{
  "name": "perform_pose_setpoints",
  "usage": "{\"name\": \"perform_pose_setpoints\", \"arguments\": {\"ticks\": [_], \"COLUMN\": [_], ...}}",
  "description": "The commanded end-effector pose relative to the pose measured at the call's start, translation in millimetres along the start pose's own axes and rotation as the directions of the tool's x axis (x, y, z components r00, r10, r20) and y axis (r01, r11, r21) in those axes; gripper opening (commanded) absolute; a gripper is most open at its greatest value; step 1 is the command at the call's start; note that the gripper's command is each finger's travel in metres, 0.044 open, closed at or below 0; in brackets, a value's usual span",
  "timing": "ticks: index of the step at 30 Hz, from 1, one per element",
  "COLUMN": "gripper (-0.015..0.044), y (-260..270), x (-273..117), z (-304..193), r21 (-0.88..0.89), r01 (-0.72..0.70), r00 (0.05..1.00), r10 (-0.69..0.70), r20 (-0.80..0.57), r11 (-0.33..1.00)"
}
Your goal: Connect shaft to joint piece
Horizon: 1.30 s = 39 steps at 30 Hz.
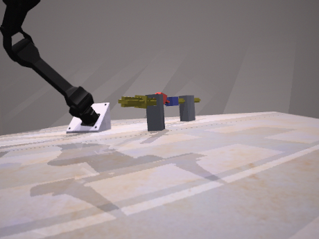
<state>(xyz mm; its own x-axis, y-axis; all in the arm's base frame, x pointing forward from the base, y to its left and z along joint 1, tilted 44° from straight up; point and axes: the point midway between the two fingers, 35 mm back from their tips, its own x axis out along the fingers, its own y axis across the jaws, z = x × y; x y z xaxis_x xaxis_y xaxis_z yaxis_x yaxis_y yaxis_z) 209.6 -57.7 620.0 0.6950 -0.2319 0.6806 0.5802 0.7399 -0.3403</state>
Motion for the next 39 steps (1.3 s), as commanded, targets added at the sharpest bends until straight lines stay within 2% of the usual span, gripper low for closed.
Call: {"name": "perform_pose_setpoints", "arguments": {"ticks": [1,4,11,20,29,39], "gripper": [0.0426,0.0440,0.0440,0.0440,0.0440,0.0440], "y": [0.0,4.1,50.3,120.6,199.6,284.6], "x": [0.0,1.4,10.3,6.5,-18.2,-72.3], "z": [0.0,-3.9,-40.4,-78.5,-115.7,-144.6], "r21": [0.000,0.016,0.173,0.356,0.496,0.597], "r01": [0.000,-0.011,-0.109,-0.209,-0.264,-0.294], "r00": [1.000,1.000,0.981,0.902,0.754,0.519], "r10": [0.000,0.011,0.134,0.320,0.498,0.649], "r20": [0.000,-0.013,-0.143,-0.289,-0.429,-0.556], "r11": [1.000,1.000,0.979,0.911,0.827,0.747]}}
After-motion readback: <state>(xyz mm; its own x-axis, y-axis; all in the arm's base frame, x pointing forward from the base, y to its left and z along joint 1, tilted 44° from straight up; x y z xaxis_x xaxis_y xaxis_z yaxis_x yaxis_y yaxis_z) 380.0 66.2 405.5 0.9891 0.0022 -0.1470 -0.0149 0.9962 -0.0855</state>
